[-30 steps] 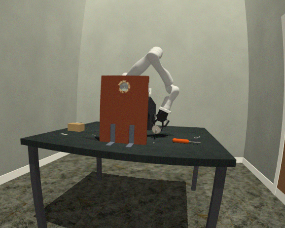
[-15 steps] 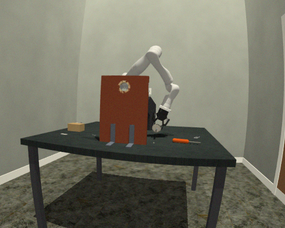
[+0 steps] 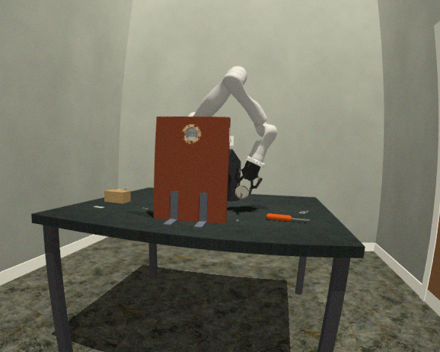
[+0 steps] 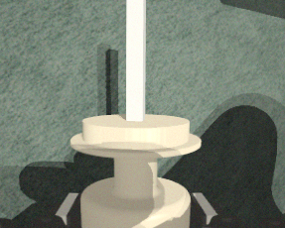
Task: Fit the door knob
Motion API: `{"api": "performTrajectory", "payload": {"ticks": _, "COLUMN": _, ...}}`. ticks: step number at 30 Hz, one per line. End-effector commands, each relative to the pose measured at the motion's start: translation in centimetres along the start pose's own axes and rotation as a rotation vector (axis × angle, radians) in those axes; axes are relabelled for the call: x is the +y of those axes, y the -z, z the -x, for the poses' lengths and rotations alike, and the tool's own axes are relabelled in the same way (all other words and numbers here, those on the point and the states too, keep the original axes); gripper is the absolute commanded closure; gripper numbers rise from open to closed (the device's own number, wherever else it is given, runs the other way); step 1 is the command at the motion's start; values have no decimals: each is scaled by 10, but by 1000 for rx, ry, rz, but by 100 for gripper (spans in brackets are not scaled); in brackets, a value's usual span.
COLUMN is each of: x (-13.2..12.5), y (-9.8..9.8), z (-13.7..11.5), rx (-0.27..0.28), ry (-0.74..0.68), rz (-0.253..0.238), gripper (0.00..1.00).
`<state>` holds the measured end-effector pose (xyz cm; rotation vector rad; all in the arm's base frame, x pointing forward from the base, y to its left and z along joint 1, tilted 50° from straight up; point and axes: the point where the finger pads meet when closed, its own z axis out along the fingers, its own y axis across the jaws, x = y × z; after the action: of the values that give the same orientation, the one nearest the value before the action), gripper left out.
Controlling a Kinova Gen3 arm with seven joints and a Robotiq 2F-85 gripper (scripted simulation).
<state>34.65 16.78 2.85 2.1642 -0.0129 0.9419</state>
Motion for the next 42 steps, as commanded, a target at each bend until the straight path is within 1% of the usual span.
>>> {"api": "performTrajectory", "payload": {"ticks": 1, "x": -1, "y": 4, "z": -1, "rx": 2, "ry": -2, "rz": -6, "gripper": 37}}
{"api": "performTrajectory", "payload": {"ticks": 21, "x": 0, "y": 4, "z": -1, "rx": 2, "ry": -2, "rz": -9, "gripper": 37}}
{"api": "performTrajectory", "payload": {"ticks": 23, "x": 0, "y": 4, "z": -2, "rx": 0, "ry": -2, "rz": -23, "gripper": 37}}
{"api": "performTrajectory", "payload": {"ticks": 26, "x": 3, "y": 6, "z": -3, "rx": -7, "ry": -3, "rz": -69, "gripper": 37}}
{"api": "performTrajectory", "payload": {"ticks": 27, "x": 8, "y": 9, "z": -5, "rx": -8, "ry": -2, "rz": -75, "gripper": 37}}
{"api": "performTrajectory", "payload": {"ticks": 28, "x": 14, "y": 12, "z": -8, "rx": -8, "ry": -2, "rz": -75, "gripper": 37}}
{"api": "performTrajectory", "payload": {"ticks": 30, "x": 14, "y": 12, "z": -8, "rx": -8, "ry": -2, "rz": -75, "gripper": 37}}
{"api": "performTrajectory", "payload": {"ticks": 34, "x": 32, "y": 23, "z": -16, "rx": -8, "ry": -2, "rz": -75, "gripper": 37}}
{"api": "performTrajectory", "payload": {"ticks": 38, "x": 34, "y": 24, "z": -17, "rx": -8, "ry": -2, "rz": -76, "gripper": 37}}
{"api": "performTrajectory", "payload": {"ticks": 40, "x": 35, "y": 24, "z": -17, "rx": -9, "ry": -3, "rz": -84, "gripper": 37}}
{"api": "performTrajectory", "payload": {"ticks": 42, "x": 36, "y": 25, "z": -18, "rx": -12, "ry": -3, "rz": -108, "gripper": 37}}
